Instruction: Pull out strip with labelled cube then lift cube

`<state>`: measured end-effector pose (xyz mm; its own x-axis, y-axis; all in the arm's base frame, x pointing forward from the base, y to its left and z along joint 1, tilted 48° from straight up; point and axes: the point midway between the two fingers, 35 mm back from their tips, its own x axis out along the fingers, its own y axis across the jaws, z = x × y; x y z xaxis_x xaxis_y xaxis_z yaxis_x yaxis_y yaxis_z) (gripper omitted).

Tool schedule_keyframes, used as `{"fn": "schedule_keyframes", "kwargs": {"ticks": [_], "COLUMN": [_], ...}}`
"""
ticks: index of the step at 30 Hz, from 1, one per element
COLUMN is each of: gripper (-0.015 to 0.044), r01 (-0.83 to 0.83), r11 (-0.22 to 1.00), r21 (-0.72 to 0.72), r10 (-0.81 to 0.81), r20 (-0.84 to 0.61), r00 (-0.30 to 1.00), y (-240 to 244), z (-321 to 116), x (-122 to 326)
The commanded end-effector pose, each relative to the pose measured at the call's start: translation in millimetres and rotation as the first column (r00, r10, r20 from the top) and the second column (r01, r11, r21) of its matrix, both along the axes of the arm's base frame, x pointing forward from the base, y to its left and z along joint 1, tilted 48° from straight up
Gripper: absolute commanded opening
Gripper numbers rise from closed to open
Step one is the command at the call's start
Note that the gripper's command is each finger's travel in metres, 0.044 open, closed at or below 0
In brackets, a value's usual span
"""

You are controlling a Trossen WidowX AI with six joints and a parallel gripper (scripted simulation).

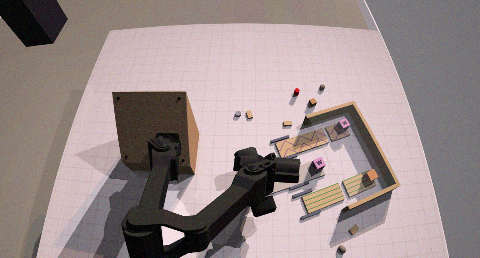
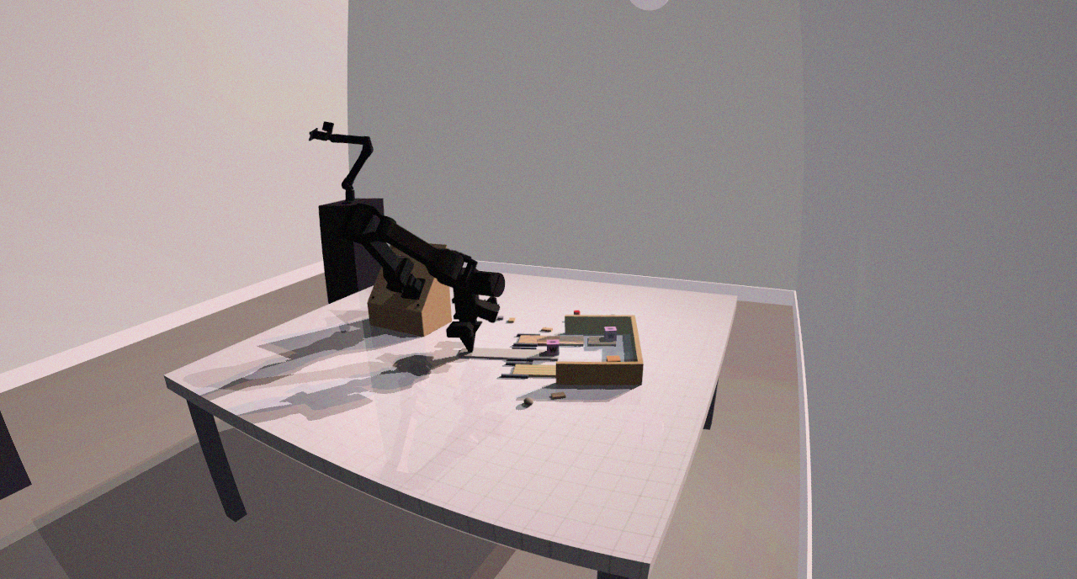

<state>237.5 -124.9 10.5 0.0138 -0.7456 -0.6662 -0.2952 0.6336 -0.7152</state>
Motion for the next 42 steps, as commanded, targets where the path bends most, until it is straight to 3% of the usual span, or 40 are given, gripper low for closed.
{"fn": "schedule_keyframes", "kwargs": {"ticks": [1,42], "gripper": [0.0,0.0], "r01": [0.021,0.021], "r11": [1.0,1.0], "r21": [-0.004,-0.004], "r10": [-0.021,-0.021], "r20": [-0.021,-0.022], "r00": [1.0,1.0], "y": [-6.5,-10.0], "z": [-0.8,3.4], "x": [-15.3,-32.4]}}
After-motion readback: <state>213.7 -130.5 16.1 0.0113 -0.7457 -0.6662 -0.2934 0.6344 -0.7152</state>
